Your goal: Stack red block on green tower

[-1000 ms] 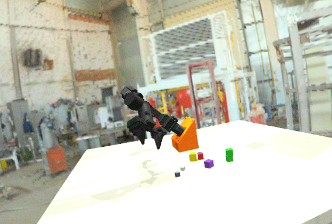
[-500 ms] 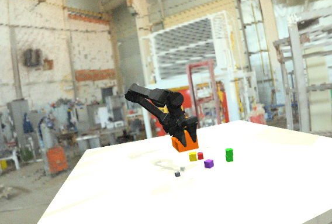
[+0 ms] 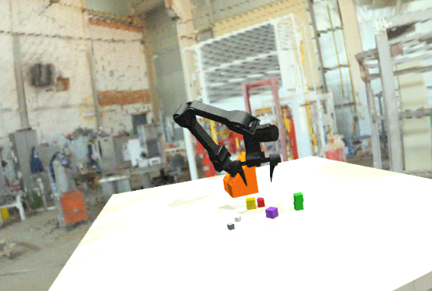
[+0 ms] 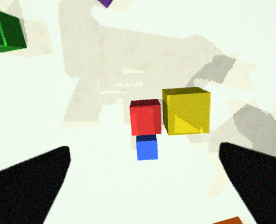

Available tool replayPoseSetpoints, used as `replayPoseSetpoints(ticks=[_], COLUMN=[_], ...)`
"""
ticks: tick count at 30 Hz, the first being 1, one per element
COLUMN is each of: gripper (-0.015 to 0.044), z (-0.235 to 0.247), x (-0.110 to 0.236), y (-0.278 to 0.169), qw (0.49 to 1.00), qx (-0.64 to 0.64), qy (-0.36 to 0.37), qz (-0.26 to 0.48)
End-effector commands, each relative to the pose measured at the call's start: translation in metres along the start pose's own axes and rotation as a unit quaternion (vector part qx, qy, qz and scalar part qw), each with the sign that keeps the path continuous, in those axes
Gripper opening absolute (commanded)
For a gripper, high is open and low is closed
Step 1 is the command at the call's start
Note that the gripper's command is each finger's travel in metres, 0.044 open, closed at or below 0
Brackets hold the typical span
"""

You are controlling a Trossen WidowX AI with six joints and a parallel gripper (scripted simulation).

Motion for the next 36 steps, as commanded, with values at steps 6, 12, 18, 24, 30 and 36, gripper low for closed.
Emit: replayPoseSetpoints(ticks=[6, 12, 18, 24, 30, 36], gripper=[0.0440, 0.0440, 0.0440, 0.0440, 0.0440, 0.0440], z=[0.001, 0.000, -0.001, -0.001, -0.001, -0.001], x=[0.000, -0.027, -0.044, -0.048, -0.057, -0.067], y=[-0.003, -0.002, -0.001, -0.001, -0.001, -0.001], qw=[1.000, 1.000, 1.000, 1.000, 1.000, 1.000], qx=[0.026, 0.026, 0.026, 0.026, 0.026, 0.026], qy=[-0.013, -0.013, -0.014, -0.014, -0.014, -0.014], qz=[0.001, 0.000, 0.000, 0.000, 0.000, 0.000])
Point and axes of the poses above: the point midway between the two fingers, 35 mm back from their tips, its own x axis back along the fingers, its own z axis across the jaws, y = z × x, the point moved 7 cm from there along x, back along the fingers
